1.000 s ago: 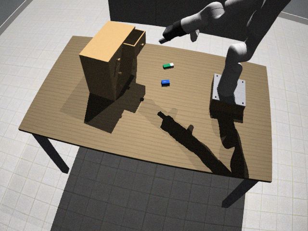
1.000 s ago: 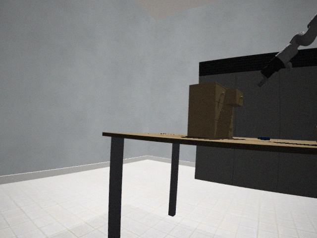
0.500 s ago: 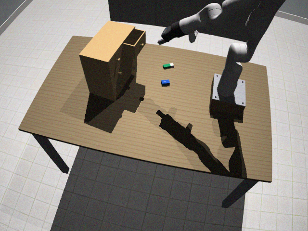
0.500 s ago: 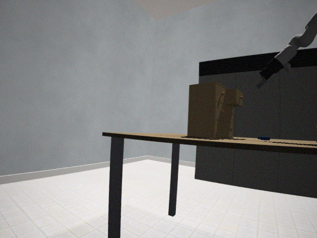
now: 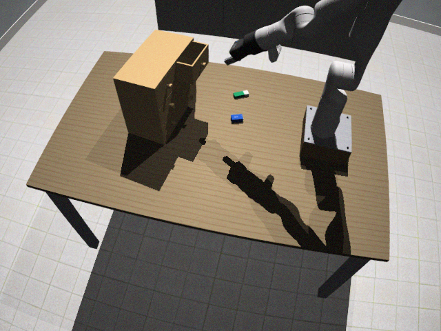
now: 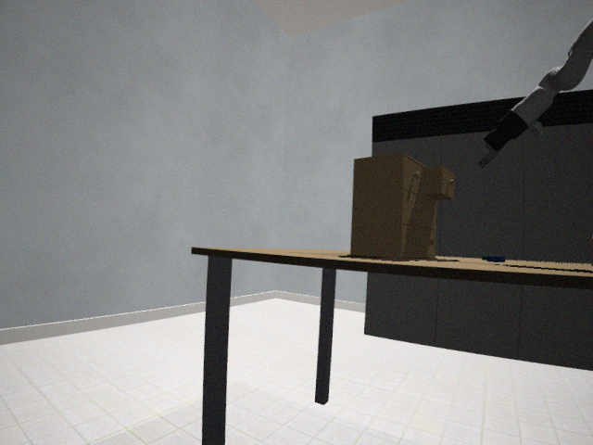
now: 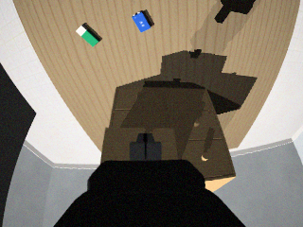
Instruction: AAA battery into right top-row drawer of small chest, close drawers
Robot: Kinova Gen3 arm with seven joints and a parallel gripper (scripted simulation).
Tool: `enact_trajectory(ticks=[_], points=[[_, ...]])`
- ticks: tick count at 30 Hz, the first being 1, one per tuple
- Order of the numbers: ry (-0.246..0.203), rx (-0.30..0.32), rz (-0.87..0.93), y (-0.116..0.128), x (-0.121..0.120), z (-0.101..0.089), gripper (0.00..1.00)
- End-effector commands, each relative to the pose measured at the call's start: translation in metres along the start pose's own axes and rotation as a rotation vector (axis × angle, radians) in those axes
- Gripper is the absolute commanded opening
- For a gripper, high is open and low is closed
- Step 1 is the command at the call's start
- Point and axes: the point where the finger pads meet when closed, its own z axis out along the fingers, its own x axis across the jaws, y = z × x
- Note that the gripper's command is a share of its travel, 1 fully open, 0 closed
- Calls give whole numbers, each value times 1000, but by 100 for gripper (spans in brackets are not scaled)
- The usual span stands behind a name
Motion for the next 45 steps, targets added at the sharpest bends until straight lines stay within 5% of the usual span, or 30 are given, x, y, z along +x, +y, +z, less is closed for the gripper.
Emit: enact_trajectory(ticks=[1,45], points=[[-16,-12,15,0,-7,5,0],[-17,-12,15,-6,-8,39,0]])
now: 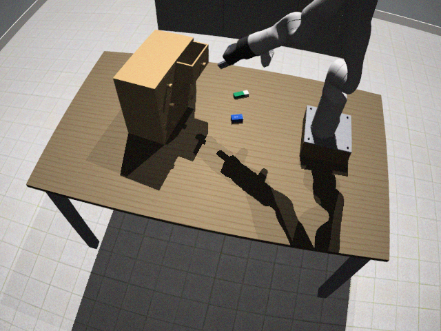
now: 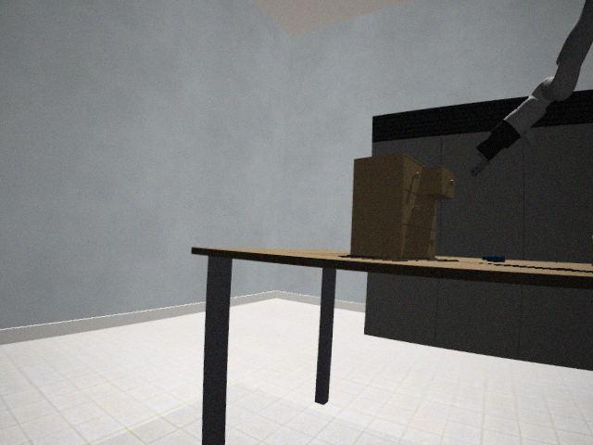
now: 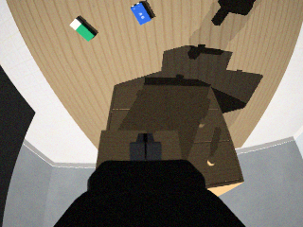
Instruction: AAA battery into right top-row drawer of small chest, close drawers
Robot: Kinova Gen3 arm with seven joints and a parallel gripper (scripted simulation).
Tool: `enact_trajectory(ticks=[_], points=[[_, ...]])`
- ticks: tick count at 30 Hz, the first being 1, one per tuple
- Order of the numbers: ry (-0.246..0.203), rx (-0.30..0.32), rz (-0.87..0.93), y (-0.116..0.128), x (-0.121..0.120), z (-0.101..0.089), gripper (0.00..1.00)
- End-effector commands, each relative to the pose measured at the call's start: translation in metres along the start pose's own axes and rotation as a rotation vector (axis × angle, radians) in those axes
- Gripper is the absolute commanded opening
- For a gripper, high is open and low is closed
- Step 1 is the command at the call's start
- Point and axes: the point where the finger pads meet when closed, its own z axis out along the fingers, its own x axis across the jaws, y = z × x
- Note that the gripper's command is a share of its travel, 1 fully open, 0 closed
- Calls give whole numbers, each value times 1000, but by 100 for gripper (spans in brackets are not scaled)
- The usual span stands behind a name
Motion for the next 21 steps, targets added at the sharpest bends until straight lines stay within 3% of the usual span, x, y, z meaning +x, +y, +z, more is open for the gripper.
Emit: enact_trajectory(ticks=[1,21], points=[[-12,2,10,-3,-8,5,0],[-17,7,10,-7,-10,21,0]])
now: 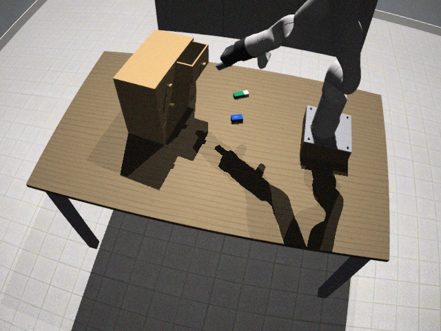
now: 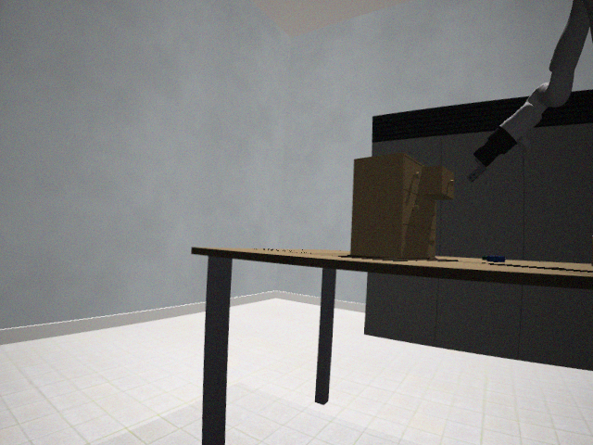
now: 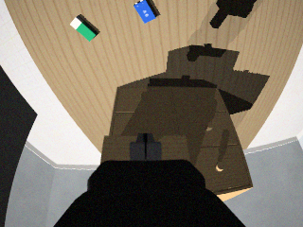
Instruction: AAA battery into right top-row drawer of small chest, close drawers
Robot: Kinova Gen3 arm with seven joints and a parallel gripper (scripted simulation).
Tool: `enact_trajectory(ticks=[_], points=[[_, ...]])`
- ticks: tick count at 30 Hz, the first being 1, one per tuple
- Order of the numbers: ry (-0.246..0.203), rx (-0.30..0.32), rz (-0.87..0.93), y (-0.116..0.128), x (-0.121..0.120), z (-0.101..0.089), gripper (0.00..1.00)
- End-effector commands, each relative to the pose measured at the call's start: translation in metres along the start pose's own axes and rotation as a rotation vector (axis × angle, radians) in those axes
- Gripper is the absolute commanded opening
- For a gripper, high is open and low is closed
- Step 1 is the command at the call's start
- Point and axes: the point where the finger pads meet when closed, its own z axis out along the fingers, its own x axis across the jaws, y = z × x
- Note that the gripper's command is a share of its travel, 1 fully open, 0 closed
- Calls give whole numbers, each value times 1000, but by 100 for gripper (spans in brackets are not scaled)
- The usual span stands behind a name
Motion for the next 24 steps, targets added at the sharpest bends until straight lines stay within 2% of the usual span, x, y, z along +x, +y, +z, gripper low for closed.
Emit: enact_trajectory(ticks=[1,24], points=[[-1,1,3,0,-2,3,0],[-1,0,3,-1,-2,8,0]])
